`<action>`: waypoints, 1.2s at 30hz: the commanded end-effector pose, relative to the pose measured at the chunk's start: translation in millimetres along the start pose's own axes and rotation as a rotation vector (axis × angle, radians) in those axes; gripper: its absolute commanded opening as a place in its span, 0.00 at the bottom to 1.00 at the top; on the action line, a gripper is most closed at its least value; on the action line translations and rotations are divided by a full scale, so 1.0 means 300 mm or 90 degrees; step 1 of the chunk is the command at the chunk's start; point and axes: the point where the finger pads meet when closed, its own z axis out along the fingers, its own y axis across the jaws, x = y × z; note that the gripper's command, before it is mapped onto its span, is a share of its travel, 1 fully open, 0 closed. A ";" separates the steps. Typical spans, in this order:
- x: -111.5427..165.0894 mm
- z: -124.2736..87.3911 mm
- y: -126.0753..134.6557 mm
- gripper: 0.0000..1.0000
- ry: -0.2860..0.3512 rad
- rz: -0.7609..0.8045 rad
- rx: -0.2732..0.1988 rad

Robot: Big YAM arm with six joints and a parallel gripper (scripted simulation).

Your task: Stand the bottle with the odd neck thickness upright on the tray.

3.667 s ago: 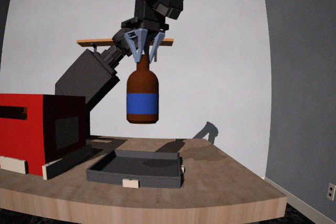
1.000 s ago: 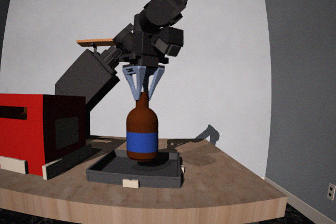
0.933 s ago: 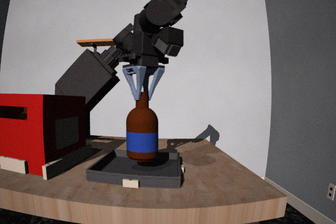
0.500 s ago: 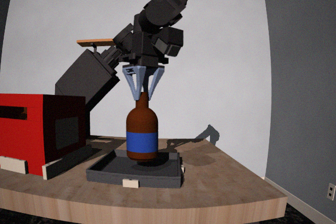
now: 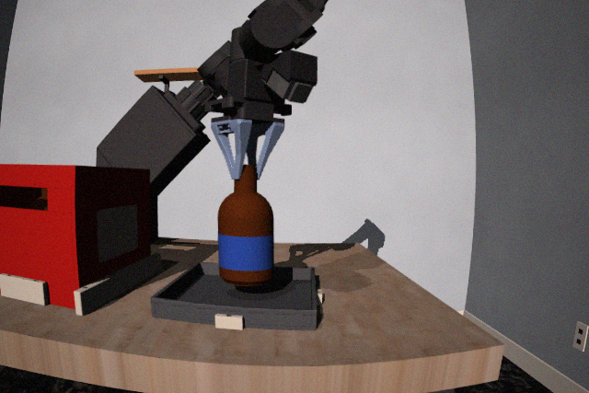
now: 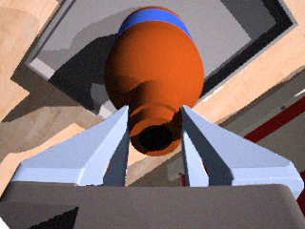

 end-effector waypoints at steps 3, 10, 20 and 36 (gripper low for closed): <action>-0.001 0.022 -0.011 0.00 0.000 0.001 0.001; 0.001 0.025 -0.013 0.00 -0.001 0.000 0.001; -0.003 0.022 -0.012 0.00 -0.002 -0.001 0.001; -0.003 0.022 -0.012 0.00 -0.002 -0.001 0.001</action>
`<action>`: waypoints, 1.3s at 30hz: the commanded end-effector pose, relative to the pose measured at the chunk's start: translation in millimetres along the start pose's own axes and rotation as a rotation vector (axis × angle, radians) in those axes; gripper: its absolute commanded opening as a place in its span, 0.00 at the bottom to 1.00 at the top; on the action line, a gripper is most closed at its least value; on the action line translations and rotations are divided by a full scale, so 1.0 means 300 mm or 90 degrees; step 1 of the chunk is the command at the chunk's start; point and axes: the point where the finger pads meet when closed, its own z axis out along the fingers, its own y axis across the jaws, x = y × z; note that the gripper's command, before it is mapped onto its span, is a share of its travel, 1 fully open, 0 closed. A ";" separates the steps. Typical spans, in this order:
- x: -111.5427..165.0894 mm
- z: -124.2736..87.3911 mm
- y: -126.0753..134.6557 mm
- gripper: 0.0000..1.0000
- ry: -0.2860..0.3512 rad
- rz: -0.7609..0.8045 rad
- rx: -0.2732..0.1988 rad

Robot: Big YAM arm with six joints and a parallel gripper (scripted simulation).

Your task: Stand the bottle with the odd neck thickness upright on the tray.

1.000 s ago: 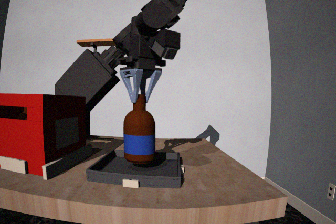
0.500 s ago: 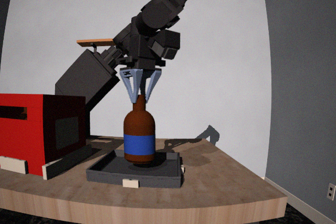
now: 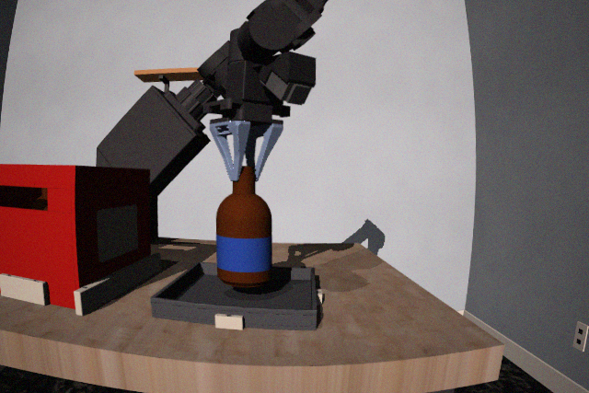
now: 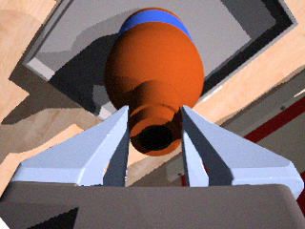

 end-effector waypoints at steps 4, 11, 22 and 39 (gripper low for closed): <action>-0.007 0.015 -0.007 0.00 -0.002 -0.001 0.001; -0.007 0.015 -0.007 0.00 -0.002 -0.001 0.001; -0.004 0.021 -0.007 0.00 0.000 0.000 0.000; -0.002 0.034 -0.008 0.00 0.000 0.003 0.001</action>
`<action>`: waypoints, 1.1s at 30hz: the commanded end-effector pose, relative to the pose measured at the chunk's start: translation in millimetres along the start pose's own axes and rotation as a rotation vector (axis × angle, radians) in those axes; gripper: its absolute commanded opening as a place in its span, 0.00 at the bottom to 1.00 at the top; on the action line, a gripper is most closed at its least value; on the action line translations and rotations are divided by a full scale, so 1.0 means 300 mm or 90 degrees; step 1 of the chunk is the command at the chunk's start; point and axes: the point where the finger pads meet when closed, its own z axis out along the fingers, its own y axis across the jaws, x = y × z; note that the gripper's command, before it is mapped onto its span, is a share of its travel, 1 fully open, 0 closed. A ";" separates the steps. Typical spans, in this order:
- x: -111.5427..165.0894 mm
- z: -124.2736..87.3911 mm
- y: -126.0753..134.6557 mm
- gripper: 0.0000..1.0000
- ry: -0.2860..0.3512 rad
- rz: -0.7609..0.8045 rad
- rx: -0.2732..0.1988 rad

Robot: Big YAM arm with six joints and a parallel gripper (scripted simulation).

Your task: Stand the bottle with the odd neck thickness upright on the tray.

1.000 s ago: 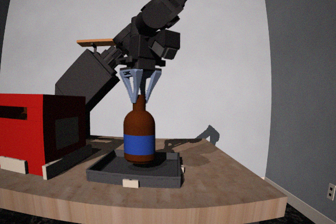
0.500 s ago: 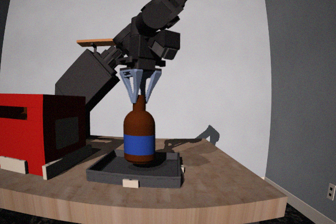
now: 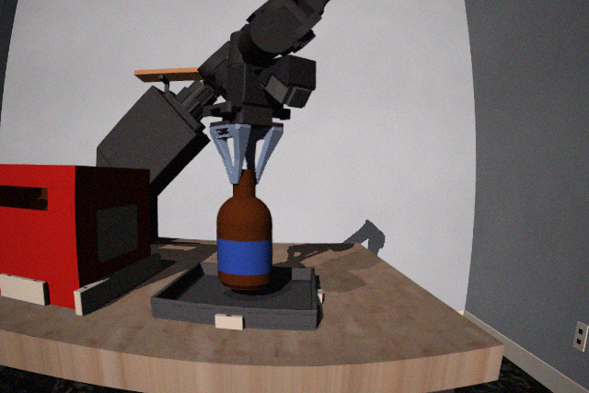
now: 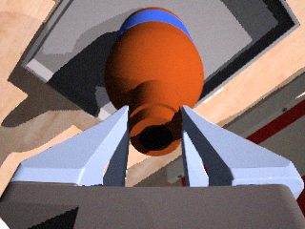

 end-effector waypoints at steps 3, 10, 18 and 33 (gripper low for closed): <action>-0.003 0.031 -0.002 0.00 0.002 0.000 -0.001; 0.005 0.046 0.003 0.00 0.004 0.001 -0.002; -0.001 0.041 -0.016 0.00 -0.002 0.005 0.003; -0.002 0.059 -0.015 0.00 -0.002 0.003 0.002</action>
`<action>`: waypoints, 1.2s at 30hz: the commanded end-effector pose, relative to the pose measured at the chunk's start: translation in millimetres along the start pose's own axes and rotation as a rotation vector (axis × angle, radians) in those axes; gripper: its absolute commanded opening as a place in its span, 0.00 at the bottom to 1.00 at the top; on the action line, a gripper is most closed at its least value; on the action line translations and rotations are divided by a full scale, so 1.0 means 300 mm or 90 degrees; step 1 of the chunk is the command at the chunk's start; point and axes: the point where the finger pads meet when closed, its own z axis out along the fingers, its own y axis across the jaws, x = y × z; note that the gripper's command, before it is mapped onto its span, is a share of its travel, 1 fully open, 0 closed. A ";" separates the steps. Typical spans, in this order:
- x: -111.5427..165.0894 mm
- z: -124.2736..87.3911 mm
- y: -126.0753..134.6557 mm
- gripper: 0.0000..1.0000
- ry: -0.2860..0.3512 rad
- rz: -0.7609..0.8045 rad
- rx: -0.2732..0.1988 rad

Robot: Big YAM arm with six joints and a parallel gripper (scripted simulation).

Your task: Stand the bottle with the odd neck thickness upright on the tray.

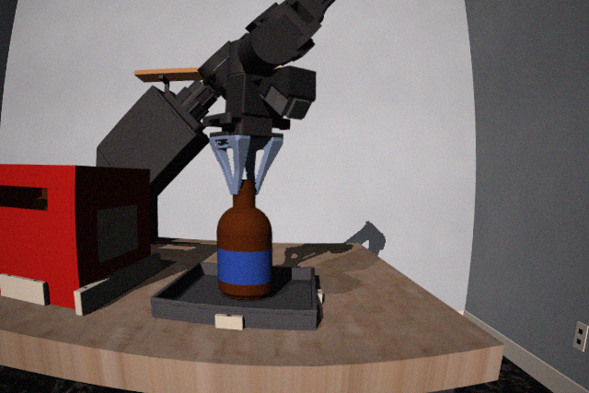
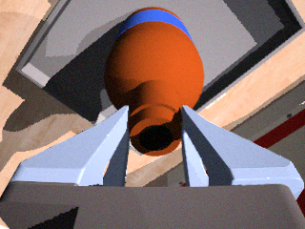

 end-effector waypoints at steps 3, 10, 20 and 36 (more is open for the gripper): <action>-0.002 0.023 -0.007 0.00 0.000 0.001 0.001; 0.000 0.025 -0.009 0.00 0.000 0.001 0.001; -0.001 0.024 -0.010 0.00 -0.001 0.001 0.002; -0.001 0.024 -0.010 0.00 -0.001 0.001 0.002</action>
